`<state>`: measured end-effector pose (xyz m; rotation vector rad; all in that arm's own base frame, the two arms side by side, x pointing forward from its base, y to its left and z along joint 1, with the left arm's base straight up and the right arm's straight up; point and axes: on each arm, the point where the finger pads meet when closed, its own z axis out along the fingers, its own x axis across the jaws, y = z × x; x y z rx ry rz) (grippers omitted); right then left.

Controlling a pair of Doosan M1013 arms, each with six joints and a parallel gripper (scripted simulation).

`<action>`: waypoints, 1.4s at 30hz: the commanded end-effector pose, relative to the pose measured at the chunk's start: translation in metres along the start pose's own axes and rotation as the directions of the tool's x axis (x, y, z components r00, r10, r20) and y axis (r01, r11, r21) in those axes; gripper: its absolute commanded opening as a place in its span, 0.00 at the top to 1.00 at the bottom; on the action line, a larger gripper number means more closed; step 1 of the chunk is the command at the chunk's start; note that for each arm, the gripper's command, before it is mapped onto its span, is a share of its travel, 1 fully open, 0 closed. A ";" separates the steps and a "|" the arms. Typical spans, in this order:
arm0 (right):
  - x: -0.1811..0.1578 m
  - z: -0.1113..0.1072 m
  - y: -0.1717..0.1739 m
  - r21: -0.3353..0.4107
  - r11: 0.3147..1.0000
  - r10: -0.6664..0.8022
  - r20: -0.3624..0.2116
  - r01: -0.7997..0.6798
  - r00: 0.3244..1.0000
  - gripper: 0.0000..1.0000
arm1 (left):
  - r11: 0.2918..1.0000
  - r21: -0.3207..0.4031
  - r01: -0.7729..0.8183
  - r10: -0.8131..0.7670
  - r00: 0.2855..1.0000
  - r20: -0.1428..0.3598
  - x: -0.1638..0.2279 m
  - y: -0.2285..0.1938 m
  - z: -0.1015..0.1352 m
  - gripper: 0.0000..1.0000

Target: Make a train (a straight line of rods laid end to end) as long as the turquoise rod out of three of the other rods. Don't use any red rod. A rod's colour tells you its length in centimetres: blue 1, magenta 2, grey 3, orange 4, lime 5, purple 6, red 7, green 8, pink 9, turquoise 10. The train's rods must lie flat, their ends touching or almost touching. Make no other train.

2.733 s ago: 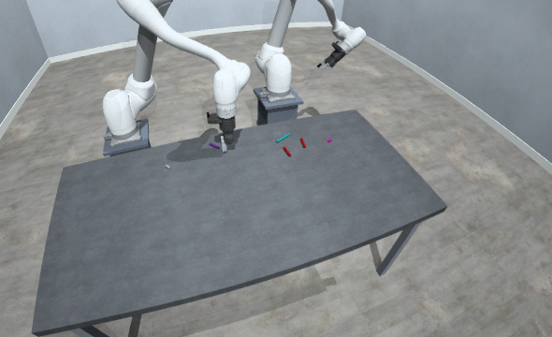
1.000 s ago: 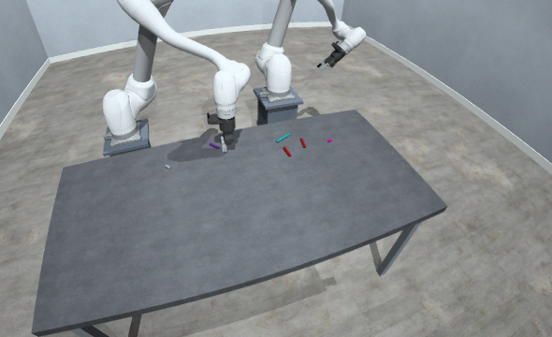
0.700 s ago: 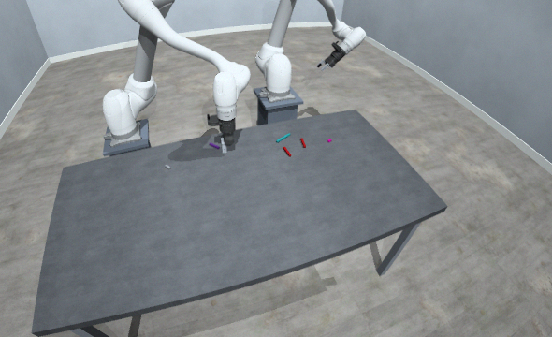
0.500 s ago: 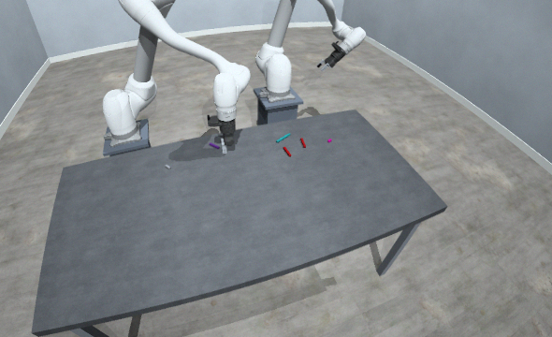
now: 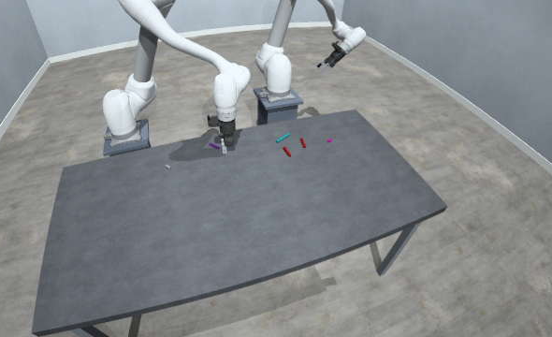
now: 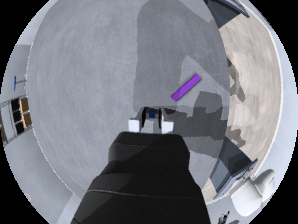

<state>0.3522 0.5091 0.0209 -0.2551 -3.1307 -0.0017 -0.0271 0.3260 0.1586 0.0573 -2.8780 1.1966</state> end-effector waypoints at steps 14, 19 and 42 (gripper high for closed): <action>0.002 0.001 0.000 0.001 1.000 0.000 0.003 0.000 1.000 0.46 | 1.000 -0.003 0.002 -0.002 1.000 0.001 0.003 -0.002 0.002 0.00; 0.002 0.001 0.000 0.001 1.000 0.000 0.003 0.000 1.000 0.46 | 1.000 -0.003 0.002 -0.002 1.000 0.001 0.003 -0.002 0.002 0.00; 0.002 0.001 0.000 0.001 1.000 0.000 0.003 0.000 1.000 0.76 | 1.000 -0.003 0.002 -0.002 1.000 0.001 0.003 -0.002 0.002 0.00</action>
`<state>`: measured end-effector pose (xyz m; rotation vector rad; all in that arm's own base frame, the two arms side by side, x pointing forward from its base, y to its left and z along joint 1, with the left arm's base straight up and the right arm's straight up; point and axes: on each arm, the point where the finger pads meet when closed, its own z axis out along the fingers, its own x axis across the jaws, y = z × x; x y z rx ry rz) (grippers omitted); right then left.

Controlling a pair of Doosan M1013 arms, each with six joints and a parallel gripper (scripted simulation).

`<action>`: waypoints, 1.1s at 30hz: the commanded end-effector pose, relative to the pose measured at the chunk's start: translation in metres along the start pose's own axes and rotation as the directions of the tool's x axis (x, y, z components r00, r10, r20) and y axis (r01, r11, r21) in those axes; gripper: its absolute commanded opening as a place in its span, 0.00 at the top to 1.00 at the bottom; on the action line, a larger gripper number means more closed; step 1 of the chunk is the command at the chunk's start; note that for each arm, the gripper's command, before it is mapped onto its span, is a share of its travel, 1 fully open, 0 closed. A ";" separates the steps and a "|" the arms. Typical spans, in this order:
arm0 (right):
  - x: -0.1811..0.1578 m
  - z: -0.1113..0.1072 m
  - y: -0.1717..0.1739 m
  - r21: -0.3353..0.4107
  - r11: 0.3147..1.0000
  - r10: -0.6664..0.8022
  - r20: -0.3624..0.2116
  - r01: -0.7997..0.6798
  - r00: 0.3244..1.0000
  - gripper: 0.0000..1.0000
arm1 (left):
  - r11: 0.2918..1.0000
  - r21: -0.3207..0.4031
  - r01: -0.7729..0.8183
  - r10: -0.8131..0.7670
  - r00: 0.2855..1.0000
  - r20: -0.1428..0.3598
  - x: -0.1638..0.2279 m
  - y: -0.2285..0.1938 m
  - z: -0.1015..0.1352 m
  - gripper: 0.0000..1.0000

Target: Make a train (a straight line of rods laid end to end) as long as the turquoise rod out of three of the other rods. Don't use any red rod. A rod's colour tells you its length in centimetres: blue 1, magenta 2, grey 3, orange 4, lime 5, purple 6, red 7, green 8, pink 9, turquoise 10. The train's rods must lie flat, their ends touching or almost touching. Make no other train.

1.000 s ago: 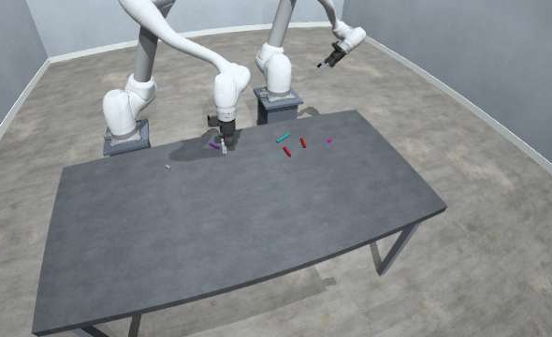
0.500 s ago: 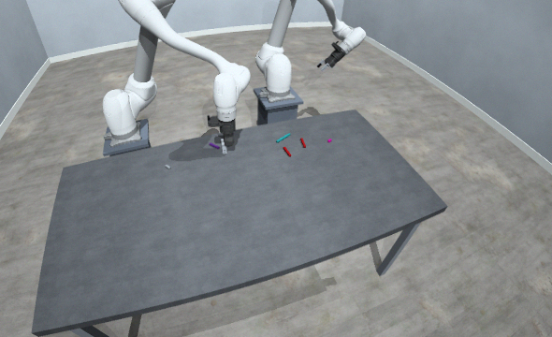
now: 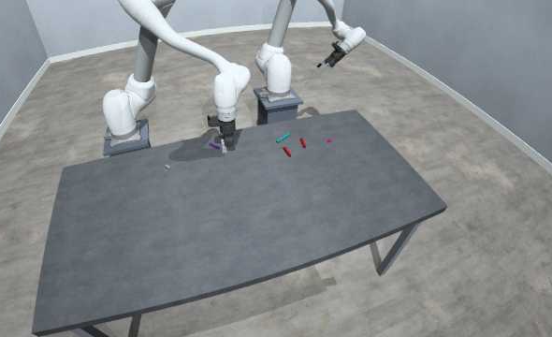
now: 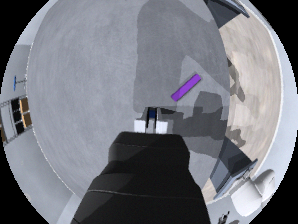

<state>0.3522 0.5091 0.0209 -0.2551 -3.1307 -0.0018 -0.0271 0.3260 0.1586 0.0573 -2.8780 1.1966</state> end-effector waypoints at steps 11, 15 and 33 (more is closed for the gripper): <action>0.002 0.001 0.000 0.001 1.000 0.000 0.003 0.000 1.000 0.76 | 1.000 -0.003 0.002 -0.002 1.000 0.001 0.003 -0.002 0.002 0.00; 0.002 0.001 0.000 0.001 1.000 0.000 0.003 0.000 1.000 0.76 | 1.000 -0.003 0.002 -0.002 1.000 0.001 0.003 -0.002 0.002 0.00; 0.001 -0.058 0.002 -0.002 1.000 0.001 0.004 -0.001 1.000 0.76 | 1.000 -0.003 0.002 -0.002 1.000 0.001 0.003 -0.002 0.002 0.00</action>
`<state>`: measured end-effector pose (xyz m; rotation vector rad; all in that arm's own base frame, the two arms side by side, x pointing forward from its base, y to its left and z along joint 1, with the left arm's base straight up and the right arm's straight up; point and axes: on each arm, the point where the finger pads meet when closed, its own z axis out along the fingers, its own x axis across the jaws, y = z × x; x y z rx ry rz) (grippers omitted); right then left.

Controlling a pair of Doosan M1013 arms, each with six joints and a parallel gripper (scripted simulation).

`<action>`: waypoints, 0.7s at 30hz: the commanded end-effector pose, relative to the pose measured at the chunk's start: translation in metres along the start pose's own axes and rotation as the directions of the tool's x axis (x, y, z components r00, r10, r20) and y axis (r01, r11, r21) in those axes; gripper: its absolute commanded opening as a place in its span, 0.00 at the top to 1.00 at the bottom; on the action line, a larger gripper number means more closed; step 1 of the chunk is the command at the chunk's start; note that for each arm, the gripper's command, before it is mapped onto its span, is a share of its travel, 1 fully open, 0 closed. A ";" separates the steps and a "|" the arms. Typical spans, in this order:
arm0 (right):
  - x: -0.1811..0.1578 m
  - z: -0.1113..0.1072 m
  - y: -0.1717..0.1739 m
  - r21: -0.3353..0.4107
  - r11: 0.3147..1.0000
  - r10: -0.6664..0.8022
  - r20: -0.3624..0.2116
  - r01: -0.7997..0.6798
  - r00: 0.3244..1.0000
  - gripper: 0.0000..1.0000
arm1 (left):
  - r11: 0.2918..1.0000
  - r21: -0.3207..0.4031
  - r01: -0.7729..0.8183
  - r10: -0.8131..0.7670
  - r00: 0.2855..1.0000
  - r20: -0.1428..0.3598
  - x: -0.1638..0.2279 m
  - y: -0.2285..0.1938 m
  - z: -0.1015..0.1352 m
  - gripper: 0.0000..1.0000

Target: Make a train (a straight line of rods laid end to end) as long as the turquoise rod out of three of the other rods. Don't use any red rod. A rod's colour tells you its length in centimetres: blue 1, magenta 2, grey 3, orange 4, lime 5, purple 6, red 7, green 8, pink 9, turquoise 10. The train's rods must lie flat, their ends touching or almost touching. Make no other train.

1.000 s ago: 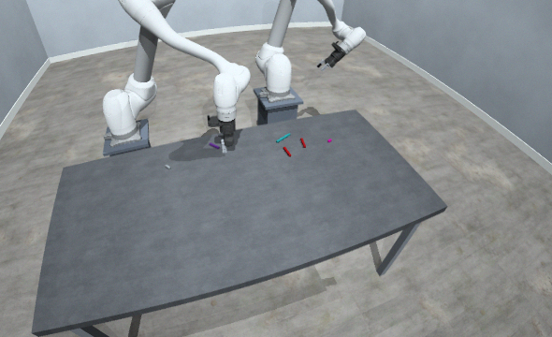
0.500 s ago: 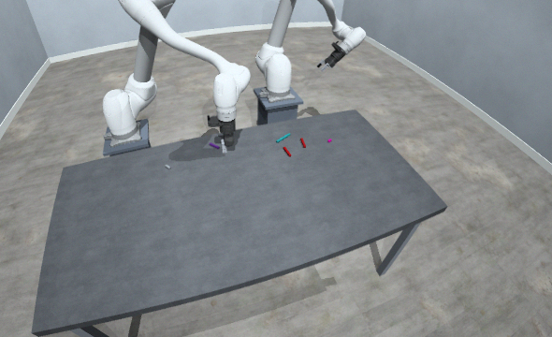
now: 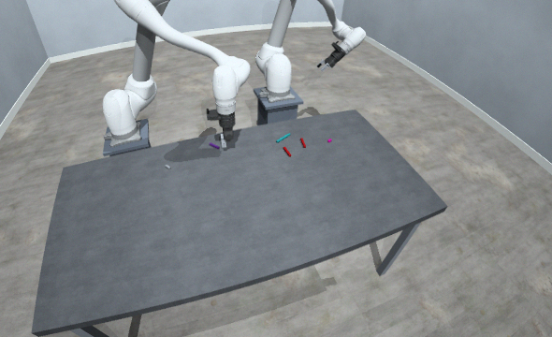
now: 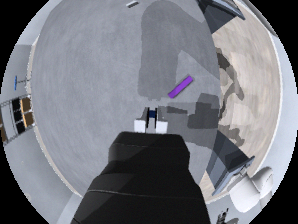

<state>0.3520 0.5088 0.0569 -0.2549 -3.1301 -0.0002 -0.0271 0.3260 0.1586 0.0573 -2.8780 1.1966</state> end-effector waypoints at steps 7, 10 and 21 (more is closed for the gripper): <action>0.001 -0.056 0.002 -0.003 1.000 0.001 0.004 -0.001 1.000 0.76 | 1.000 -0.003 0.002 -0.002 1.000 0.001 0.003 -0.002 0.002 0.00; 0.001 -0.066 0.002 -0.003 1.000 0.001 0.004 -0.001 1.000 0.76 | 1.000 -0.003 0.002 -0.002 1.000 0.001 0.003 -0.002 0.002 0.00; -0.008 -0.065 0.009 0.002 1.000 0.006 0.002 -0.006 1.000 0.76 | 1.000 -0.003 0.002 -0.002 1.000 0.001 0.003 -0.002 0.002 0.00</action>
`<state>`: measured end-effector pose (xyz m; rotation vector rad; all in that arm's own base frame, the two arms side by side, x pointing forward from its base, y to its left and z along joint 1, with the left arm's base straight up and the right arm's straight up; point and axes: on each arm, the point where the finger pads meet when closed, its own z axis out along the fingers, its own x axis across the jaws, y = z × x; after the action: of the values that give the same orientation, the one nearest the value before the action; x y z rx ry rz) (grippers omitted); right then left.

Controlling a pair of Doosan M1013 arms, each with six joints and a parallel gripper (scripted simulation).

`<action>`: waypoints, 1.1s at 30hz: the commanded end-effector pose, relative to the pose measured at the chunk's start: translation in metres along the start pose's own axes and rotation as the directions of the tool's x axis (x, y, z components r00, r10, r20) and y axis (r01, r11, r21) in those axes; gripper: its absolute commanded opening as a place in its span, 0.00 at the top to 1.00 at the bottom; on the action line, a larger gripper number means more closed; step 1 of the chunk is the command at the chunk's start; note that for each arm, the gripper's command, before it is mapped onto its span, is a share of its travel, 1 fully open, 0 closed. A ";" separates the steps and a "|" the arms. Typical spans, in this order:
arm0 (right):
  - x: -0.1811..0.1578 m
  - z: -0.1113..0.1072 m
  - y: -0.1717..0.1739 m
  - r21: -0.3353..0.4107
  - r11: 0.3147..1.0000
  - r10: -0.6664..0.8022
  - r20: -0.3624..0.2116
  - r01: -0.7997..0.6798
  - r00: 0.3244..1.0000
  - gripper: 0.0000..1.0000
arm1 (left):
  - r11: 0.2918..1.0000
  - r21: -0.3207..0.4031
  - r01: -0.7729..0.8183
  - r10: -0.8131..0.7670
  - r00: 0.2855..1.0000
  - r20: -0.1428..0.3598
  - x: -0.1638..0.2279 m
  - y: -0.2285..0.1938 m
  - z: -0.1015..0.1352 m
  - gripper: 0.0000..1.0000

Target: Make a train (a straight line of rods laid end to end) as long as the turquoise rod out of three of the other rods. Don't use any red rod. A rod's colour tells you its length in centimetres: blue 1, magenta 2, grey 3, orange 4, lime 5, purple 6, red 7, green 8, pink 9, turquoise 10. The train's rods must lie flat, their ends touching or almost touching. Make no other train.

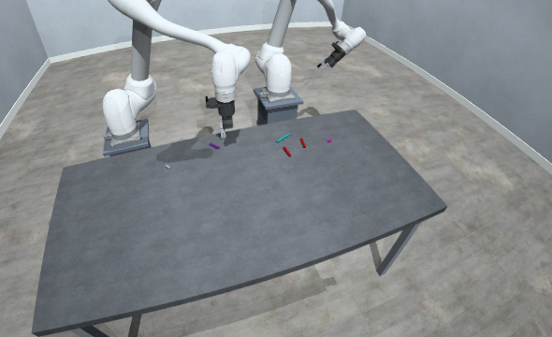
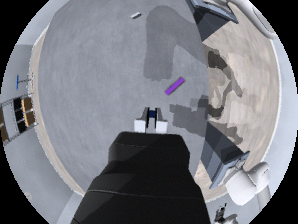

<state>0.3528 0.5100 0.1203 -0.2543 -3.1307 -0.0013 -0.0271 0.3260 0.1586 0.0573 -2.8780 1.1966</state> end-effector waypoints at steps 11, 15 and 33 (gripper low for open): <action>-0.089 -0.006 0.089 0.002 1.000 0.031 0.000 -0.031 1.000 0.76 | 1.000 -0.003 0.002 -0.002 1.000 0.001 0.003 -0.002 0.002 0.00; -0.123 -0.005 0.118 0.002 0.999 0.044 0.000 -0.044 0.999 0.76 | 1.000 -0.003 0.002 -0.002 1.000 0.001 0.003 -0.002 0.002 0.00; -0.162 -0.002 0.148 0.000 0.998 0.057 0.001 -0.057 0.998 0.76 | 1.000 -0.003 0.002 -0.002 1.000 0.001 0.003 -0.002 0.002 0.00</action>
<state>0.5340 0.6318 0.1204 -0.3506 -3.1224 -0.0008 -0.0271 0.3260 0.1586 0.0573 -2.8780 1.1966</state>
